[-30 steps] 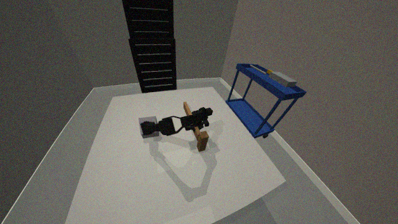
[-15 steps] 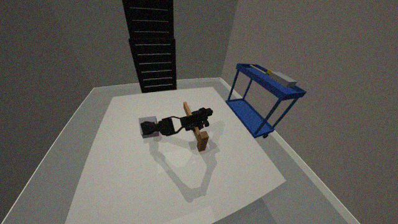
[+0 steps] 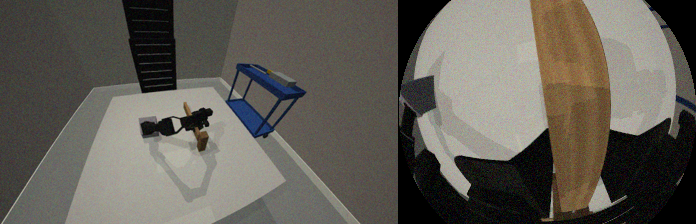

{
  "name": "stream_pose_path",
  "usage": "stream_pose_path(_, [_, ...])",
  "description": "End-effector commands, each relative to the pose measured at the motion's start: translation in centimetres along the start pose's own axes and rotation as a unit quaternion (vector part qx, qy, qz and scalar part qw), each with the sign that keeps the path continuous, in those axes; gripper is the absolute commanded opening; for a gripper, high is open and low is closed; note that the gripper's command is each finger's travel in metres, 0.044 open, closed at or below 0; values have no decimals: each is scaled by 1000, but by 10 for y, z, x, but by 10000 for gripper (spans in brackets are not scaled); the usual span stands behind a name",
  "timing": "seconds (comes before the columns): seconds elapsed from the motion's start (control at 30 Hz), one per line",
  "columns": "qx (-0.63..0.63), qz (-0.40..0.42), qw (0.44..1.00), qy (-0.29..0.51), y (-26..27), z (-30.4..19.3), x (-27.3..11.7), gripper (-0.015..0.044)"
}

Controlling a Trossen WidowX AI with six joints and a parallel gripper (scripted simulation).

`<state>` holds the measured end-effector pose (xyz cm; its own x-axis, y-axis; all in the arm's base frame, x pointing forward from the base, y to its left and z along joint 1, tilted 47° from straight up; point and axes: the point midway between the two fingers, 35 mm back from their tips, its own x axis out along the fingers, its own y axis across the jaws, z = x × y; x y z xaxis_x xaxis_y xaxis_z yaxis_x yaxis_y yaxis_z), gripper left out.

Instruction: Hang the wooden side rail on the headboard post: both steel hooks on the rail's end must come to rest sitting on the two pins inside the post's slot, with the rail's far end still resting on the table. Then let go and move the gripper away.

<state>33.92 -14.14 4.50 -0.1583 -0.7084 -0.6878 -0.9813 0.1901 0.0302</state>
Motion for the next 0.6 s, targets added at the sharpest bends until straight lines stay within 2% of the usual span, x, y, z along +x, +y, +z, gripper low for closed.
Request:
stream_pose_path(0.0, [2,-7,1000,0,-2,-3,-5,0])
stream_pose_path(0.57, [2,-7,1000,0,-4,-5,-6,0])
